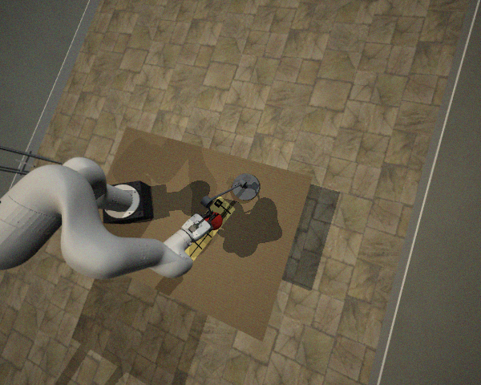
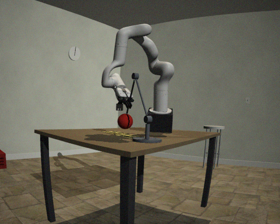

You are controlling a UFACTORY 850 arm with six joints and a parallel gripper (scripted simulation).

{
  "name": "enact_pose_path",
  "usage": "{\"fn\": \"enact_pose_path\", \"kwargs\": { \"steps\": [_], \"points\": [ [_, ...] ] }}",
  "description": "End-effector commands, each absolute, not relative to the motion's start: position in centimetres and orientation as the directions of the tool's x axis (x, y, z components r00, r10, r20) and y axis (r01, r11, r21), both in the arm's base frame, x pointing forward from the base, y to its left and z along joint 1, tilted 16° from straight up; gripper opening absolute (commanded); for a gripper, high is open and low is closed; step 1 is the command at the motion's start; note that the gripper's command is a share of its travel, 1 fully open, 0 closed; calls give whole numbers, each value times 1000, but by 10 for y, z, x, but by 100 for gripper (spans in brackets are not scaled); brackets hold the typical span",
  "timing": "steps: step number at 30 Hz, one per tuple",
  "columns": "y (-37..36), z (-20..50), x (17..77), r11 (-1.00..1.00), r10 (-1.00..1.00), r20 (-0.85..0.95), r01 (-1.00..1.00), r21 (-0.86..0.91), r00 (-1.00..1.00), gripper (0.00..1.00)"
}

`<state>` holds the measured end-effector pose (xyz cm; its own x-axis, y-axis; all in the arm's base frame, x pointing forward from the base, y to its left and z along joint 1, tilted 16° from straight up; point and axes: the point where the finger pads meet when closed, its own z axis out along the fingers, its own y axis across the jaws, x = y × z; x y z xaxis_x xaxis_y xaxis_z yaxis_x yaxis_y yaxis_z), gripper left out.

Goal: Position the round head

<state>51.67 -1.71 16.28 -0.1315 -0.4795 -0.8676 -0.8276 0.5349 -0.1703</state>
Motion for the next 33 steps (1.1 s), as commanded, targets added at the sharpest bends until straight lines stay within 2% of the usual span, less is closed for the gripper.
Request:
{"fn": "enact_pose_path", "kwargs": {
  "steps": [1, 33],
  "points": [
    [-18, 164, 517, 535, -480, -868, -827, -172, -130, 0],
    [-16, 164, 518, 535, -480, -868, -827, -172, -130, 0]
  ]
}}
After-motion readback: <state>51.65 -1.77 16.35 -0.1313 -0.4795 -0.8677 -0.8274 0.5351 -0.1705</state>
